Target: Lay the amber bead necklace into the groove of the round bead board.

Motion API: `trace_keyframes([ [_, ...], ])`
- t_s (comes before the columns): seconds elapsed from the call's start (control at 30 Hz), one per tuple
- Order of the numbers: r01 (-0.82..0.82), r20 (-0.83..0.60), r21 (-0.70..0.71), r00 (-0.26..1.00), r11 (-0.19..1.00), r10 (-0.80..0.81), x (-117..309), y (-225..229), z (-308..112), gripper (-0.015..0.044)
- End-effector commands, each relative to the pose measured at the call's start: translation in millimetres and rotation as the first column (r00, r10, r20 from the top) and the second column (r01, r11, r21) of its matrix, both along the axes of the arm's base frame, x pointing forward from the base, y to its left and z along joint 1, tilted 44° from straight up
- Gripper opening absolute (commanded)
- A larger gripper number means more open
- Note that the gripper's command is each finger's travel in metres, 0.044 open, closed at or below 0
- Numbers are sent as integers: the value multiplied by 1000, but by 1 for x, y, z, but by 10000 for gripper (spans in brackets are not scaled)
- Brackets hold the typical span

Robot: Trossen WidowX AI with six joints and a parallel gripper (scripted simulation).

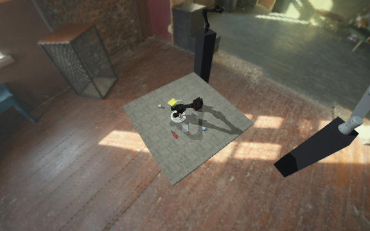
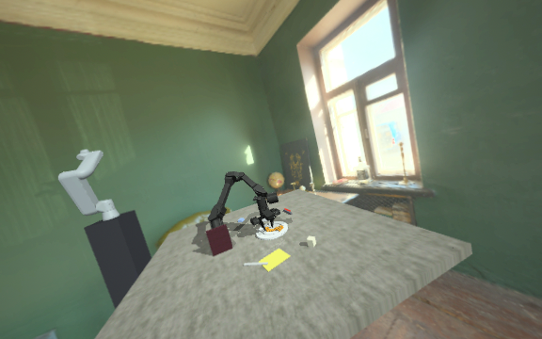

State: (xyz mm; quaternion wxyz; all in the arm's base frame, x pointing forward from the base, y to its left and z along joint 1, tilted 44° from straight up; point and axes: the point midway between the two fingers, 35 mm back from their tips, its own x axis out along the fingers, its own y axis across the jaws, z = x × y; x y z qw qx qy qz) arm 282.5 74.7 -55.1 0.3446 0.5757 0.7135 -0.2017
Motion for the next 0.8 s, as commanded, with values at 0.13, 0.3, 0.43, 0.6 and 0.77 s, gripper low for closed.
trace_keyframes([
  [0.13, 0, 2, 0, 1000, 1000, 0, 0, 0, 1, 14],
  [0.3, 0, 2, 0, 1000, 1000, 0, 0, 0, 1, 0],
  [0.43, 0, 2, 0, 1000, 1000, 0, 0, 0, 1, 0],
  [0.6, 0, 2, 0, 1000, 1000, 0, 0, 0, 1, 0],
  [0.77, 0, 2, 0, 1000, 1000, 0, 0, 0, 1, 0],
])
